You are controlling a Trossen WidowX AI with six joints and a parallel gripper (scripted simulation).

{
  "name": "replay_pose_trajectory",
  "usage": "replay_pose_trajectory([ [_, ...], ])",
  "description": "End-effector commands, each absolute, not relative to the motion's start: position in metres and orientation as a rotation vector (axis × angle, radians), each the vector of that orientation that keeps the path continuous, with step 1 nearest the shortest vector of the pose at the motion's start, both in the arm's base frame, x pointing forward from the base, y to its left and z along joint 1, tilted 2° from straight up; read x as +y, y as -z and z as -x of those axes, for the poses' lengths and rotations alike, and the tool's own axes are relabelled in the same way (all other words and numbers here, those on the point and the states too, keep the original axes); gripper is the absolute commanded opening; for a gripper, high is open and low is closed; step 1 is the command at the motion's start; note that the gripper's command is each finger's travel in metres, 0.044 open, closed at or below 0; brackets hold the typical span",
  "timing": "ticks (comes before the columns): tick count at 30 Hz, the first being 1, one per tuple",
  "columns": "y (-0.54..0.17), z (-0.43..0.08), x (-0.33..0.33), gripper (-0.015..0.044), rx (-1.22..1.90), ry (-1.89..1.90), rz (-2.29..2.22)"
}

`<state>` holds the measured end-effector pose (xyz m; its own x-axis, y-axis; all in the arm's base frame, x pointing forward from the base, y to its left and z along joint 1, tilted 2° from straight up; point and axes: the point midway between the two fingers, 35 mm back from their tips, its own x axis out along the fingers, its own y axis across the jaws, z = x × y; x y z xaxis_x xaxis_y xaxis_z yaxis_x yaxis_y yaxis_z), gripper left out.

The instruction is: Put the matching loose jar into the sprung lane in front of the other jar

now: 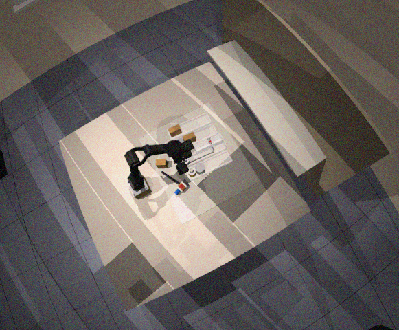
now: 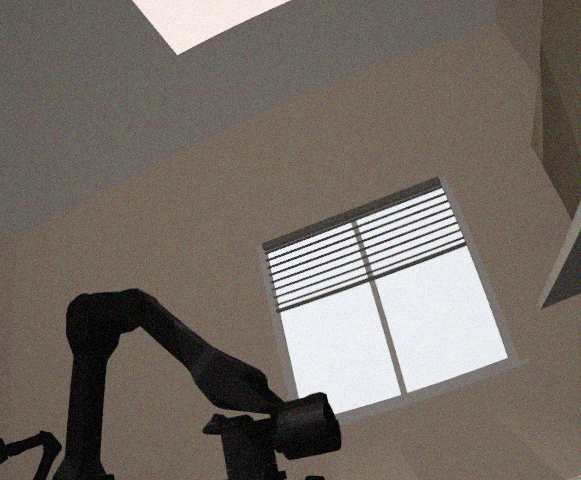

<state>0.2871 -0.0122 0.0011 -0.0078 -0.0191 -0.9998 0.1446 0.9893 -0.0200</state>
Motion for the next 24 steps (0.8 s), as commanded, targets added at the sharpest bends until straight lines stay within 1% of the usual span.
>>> replay_pose_trajectory([
  [1, -0.0032, -0.2944, -0.013, 0.0, 1.555, 0.128, -0.095],
  [24, -0.0036, -0.3022, -0.014, 0.0, 1.554, 0.128, -0.095],
])
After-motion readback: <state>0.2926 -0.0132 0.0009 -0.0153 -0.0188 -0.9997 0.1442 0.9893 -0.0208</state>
